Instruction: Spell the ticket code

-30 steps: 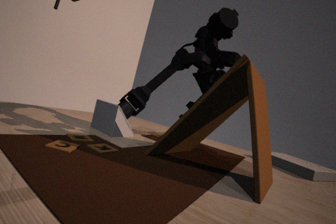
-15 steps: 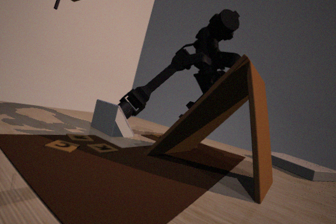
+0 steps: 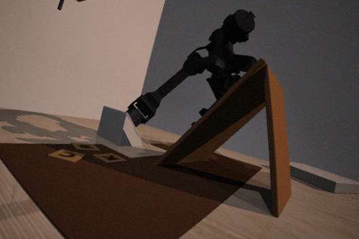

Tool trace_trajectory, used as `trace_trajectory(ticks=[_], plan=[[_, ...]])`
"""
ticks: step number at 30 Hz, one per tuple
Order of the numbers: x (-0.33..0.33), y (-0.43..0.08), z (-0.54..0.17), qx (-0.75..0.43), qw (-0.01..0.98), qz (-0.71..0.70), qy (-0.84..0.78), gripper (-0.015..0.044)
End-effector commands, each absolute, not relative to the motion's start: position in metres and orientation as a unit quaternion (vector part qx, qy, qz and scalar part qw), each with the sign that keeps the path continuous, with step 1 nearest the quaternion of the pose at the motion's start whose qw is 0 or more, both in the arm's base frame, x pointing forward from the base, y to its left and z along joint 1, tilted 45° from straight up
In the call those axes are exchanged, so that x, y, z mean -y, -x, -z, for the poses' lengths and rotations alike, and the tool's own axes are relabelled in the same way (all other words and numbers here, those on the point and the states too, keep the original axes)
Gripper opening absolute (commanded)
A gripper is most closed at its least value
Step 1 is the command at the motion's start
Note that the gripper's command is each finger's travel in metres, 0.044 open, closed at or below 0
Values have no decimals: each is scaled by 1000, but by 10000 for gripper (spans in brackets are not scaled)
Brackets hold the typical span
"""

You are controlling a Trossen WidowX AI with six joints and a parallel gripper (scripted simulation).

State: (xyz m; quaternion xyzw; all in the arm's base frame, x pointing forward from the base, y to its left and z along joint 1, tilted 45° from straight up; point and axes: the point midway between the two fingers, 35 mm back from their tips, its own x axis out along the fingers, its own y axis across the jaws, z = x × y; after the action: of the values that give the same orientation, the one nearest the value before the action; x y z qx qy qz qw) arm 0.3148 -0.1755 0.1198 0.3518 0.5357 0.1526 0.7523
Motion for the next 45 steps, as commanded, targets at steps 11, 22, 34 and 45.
trace_trajectory(ticks=[11, 22, 34, 45], plan=[[180, -296, -129, -535, 753, -156, -351, 0], [190, -264, -165, -449, 839, -193, -239, 131], [167, -171, -241, -213, 912, -169, 307, 440], [161, -163, -246, -197, 892, -155, 377, 440]])
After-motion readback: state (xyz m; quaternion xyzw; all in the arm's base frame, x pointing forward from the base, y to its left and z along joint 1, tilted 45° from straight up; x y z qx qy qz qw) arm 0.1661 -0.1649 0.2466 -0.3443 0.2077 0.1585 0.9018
